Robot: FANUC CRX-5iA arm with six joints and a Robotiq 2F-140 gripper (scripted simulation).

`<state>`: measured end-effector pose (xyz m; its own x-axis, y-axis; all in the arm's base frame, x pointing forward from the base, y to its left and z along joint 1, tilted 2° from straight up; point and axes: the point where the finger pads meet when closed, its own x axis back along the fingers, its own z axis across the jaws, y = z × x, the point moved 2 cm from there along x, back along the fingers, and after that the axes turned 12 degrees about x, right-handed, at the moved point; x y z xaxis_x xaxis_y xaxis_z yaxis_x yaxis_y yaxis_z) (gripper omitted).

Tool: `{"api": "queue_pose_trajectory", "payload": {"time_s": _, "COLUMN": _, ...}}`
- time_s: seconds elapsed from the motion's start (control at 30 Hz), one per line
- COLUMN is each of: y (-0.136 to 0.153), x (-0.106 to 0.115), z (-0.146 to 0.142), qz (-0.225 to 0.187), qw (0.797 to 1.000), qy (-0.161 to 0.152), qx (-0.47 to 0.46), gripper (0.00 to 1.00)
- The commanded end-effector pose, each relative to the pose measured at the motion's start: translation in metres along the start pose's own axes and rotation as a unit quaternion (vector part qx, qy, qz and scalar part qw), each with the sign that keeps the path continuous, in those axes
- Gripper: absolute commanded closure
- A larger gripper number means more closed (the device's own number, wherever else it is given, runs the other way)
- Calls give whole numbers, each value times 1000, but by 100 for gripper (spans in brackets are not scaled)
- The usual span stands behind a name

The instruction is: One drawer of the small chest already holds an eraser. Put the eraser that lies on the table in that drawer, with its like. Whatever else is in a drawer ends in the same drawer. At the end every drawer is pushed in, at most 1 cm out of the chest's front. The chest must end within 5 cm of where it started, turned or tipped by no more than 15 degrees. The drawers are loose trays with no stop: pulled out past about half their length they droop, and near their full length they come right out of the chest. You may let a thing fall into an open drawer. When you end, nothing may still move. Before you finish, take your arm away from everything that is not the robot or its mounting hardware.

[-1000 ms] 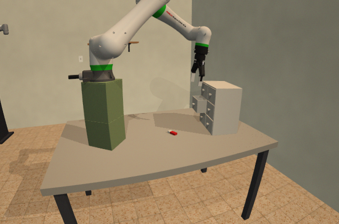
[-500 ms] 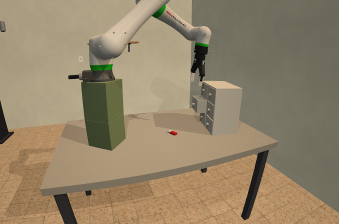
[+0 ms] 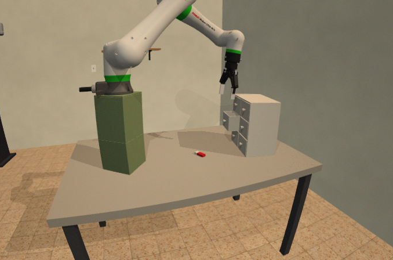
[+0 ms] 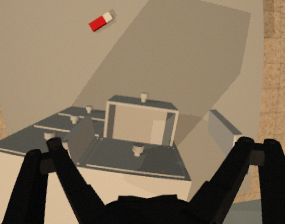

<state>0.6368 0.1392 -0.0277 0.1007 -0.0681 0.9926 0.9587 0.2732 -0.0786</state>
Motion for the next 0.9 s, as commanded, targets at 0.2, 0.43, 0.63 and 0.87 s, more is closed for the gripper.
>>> {"api": "queue_pose_trajectory", "payload": {"time_s": 0.2, "y": -2, "x": 2, "z": 1, "qz": 1, "qw": 999, "qy": -2, "qx": 37, "gripper": 0}}
{"api": "queue_pose_trajectory", "payload": {"time_s": 0.43, "y": -6, "x": 5, "z": 3, "qz": 3, "qw": 996, "qy": -5, "qx": 90, "gripper": 0}}
{"api": "queue_pose_trajectory", "payload": {"time_s": 0.63, "y": -9, "x": 9, "z": 5, "qz": 4, "qw": 989, "qy": -8, "qx": 145, "gripper": 0}}
{"api": "queue_pose_trajectory", "payload": {"time_s": 0.87, "y": -13, "x": 12, "z": 7, "qz": 6, "qw": 980, "qy": -11, "qx": 197, "gripper": 0}}
